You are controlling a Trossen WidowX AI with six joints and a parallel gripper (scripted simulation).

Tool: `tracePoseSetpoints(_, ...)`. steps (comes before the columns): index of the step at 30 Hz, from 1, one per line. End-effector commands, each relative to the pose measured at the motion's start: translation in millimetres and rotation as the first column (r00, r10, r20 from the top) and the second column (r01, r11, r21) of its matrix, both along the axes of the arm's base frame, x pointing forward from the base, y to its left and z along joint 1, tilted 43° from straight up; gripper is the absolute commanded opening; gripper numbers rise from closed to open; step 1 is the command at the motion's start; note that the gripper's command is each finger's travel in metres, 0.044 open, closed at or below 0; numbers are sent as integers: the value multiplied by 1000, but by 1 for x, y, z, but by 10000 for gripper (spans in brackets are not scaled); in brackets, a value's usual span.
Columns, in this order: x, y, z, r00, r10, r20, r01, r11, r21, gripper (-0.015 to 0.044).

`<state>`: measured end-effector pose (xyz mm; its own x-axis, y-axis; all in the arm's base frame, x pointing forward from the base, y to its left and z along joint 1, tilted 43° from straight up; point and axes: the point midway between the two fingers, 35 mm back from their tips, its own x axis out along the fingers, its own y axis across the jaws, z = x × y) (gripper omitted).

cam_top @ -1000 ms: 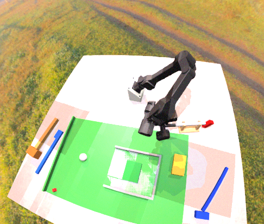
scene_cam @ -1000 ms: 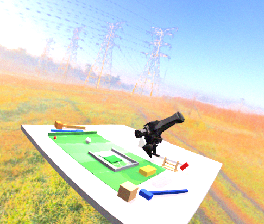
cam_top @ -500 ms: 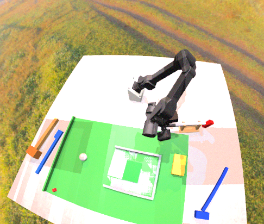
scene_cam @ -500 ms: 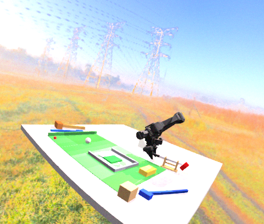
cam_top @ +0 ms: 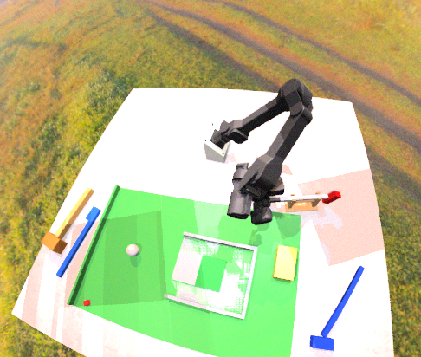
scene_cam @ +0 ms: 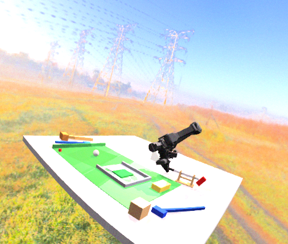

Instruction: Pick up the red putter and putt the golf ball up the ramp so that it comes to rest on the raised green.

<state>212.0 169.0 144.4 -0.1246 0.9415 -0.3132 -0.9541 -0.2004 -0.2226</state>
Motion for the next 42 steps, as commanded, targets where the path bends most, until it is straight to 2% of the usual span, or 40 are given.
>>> tracePoseSetpoints(1, 0, -1, 1, 1000, 0, 3, 0, 1000, -1, 0)
tracePoseSetpoints(23, -8, -68, 74, 986, -167, 30, 169, 983, -70, 0)
tracePoseSetpoints(27, 1, -69, 63, 983, -181, -7, 180, 980, -80, 0)
tracePoseSetpoints(42, 59, -133, 24, 875, -415, -250, 364, 904, -225, 0)
